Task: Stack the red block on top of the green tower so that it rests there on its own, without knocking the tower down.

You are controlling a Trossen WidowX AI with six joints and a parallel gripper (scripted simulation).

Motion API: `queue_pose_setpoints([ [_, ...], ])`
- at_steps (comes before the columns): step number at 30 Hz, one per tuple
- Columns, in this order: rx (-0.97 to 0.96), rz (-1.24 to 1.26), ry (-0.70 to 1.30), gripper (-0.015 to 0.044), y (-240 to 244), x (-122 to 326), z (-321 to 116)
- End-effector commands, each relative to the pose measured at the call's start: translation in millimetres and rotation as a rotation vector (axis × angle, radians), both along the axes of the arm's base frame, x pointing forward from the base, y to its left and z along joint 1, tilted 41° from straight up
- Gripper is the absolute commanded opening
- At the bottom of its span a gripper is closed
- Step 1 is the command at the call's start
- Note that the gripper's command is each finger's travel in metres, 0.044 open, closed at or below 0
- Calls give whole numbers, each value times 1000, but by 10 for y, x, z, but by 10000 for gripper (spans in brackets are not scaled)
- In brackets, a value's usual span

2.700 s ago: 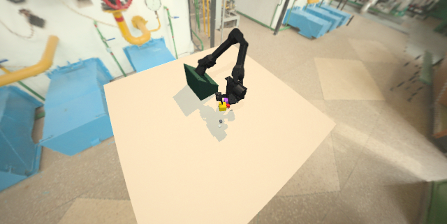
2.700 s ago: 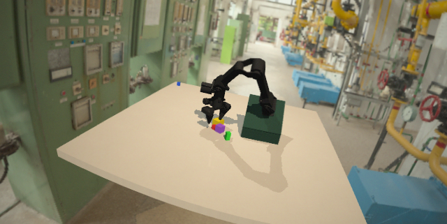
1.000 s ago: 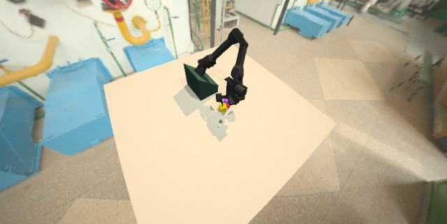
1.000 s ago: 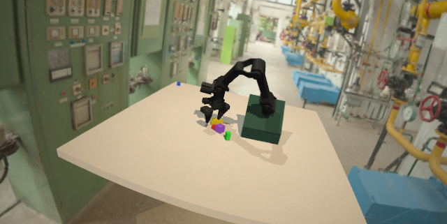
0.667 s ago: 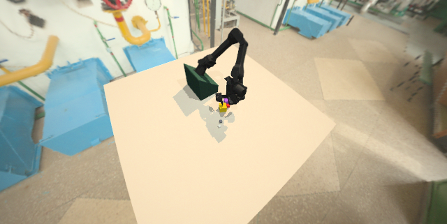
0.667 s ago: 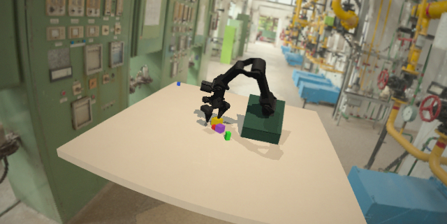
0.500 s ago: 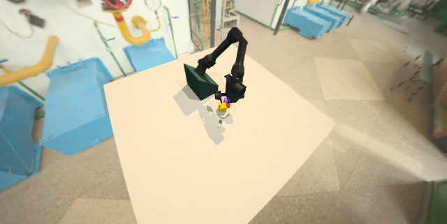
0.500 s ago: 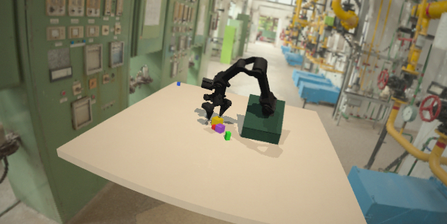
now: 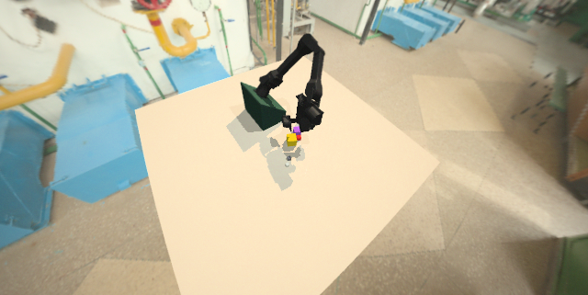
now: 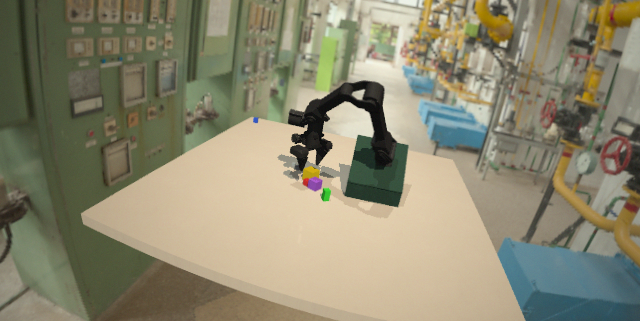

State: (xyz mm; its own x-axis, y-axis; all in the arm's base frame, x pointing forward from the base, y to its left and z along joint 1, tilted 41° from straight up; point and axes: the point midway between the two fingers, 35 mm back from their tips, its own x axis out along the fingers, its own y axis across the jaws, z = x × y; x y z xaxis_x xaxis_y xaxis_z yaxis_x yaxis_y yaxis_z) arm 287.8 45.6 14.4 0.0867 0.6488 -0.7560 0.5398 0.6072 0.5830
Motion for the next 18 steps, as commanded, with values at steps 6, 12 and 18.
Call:
queue_pose_setpoints([
  [6, 10, 8, 0, 440, 243, 17, -249],
  [12, 10, 8, 0, 440, 248, 29, -262],
  [18, 10, 8, 0, 440, 248, 29, -262],
])
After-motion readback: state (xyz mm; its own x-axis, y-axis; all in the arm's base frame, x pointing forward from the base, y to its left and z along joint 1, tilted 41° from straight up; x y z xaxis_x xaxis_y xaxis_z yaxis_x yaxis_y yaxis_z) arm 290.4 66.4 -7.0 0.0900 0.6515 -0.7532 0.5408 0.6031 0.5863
